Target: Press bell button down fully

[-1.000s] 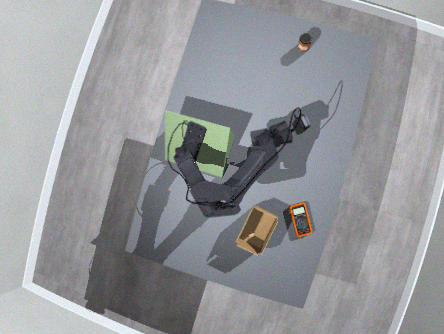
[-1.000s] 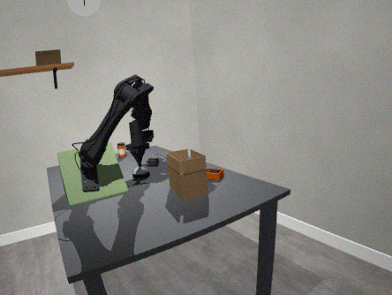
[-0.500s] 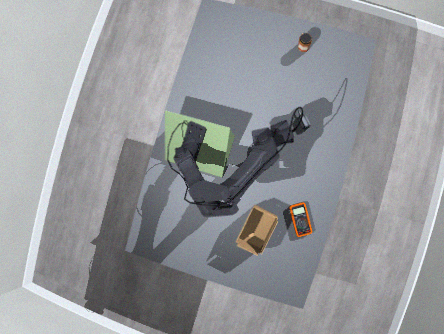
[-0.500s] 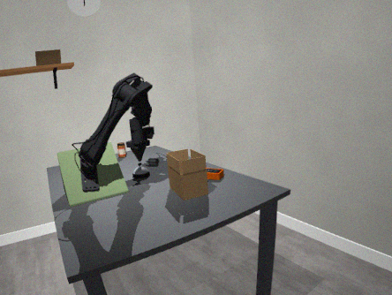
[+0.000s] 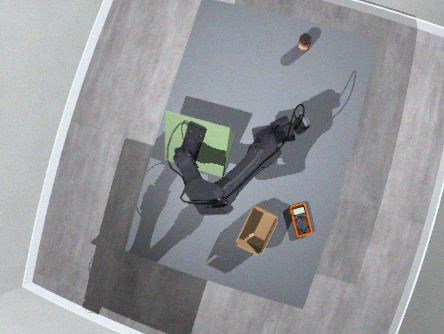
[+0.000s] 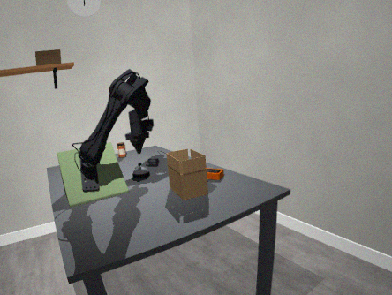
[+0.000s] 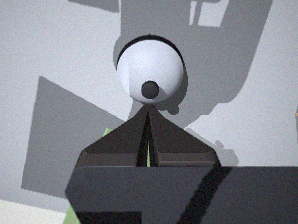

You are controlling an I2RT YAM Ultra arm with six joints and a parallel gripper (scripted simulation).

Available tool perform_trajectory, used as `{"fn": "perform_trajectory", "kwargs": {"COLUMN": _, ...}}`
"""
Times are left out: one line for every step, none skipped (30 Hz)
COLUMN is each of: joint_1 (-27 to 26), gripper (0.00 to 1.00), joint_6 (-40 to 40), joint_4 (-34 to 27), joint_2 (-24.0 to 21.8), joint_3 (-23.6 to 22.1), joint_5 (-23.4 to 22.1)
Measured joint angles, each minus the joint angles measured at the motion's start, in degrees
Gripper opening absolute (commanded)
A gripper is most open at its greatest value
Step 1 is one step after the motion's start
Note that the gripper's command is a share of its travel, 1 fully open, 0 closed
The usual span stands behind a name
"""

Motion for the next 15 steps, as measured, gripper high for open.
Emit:
{"fn": "perform_trajectory", "kwargs": {"joint_1": 0.2, "gripper": 0.0, "joint_6": 0.2, "joint_4": -0.4, "joint_2": -0.1, "joint_3": 0.2, "joint_5": -0.1}}
{"fn": "perform_trajectory", "kwargs": {"joint_1": 0.3, "gripper": 0.0, "joint_6": 0.4, "joint_4": -0.9, "joint_2": -0.2, "joint_3": 0.3, "joint_5": -0.2}}
{"fn": "perform_trajectory", "kwargs": {"joint_1": 0.3, "gripper": 0.0, "joint_6": 0.6, "joint_4": -1.4, "joint_2": -0.2, "joint_3": 0.5, "joint_5": -0.3}}
{"fn": "perform_trajectory", "kwargs": {"joint_1": 0.5, "gripper": 0.0, "joint_6": 0.8, "joint_4": -1.8, "joint_2": -0.2, "joint_3": 0.7, "joint_5": -0.4}}
{"fn": "perform_trajectory", "kwargs": {"joint_1": 0.5, "gripper": 0.0, "joint_6": 1.0, "joint_4": -2.2, "joint_2": -0.2, "joint_3": 1.0, "joint_5": -0.5}}
{"fn": "perform_trajectory", "kwargs": {"joint_1": 0.7, "gripper": 0.0, "joint_6": 1.1, "joint_4": -2.6, "joint_2": -0.2, "joint_3": 1.2, "joint_5": -0.5}}
{"fn": "perform_trajectory", "kwargs": {"joint_1": 0.8, "gripper": 0.0, "joint_6": 1.3, "joint_4": -3.0, "joint_2": -0.2, "joint_3": 1.4, "joint_5": -0.6}}
{"fn": "perform_trajectory", "kwargs": {"joint_1": 0.9, "gripper": 0.0, "joint_6": 1.4, "joint_4": -3.3, "joint_2": -0.2, "joint_3": 1.6, "joint_5": -0.7}}
{"fn": "perform_trajectory", "kwargs": {"joint_1": 1.0, "gripper": 0.0, "joint_6": 1.6, "joint_4": -3.6, "joint_2": -0.2, "joint_3": 1.8, "joint_5": -0.7}}
{"fn": "perform_trajectory", "kwargs": {"joint_1": 1.1, "gripper": 0.0, "joint_6": 1.7, "joint_4": -3.9, "joint_2": -0.2, "joint_3": 1.9, "joint_5": -0.8}}
{"fn": "perform_trajectory", "kwargs": {"joint_1": 1.2, "gripper": 0.0, "joint_6": 1.8, "joint_4": -4.1, "joint_2": -0.2, "joint_3": 2.0, "joint_5": -0.8}}
{"fn": "perform_trajectory", "kwargs": {"joint_1": 1.2, "gripper": 0.0, "joint_6": 1.9, "joint_4": -4.3, "joint_2": -0.2, "joint_3": 2.1, "joint_5": -0.8}}
{"fn": "perform_trajectory", "kwargs": {"joint_1": 1.2, "gripper": 0.0, "joint_6": 1.9, "joint_4": -4.4, "joint_2": -0.2, "joint_3": 2.1, "joint_5": -0.8}}
{"fn": "perform_trajectory", "kwargs": {"joint_1": 1.2, "gripper": 0.0, "joint_6": 2.0, "joint_4": -4.6, "joint_2": -0.2, "joint_3": 2.1, "joint_5": -0.8}}
{"fn": "perform_trajectory", "kwargs": {"joint_1": 1.2, "gripper": 0.0, "joint_6": 2.0, "joint_4": -4.7, "joint_2": -0.2, "joint_3": 2.1, "joint_5": -0.8}}
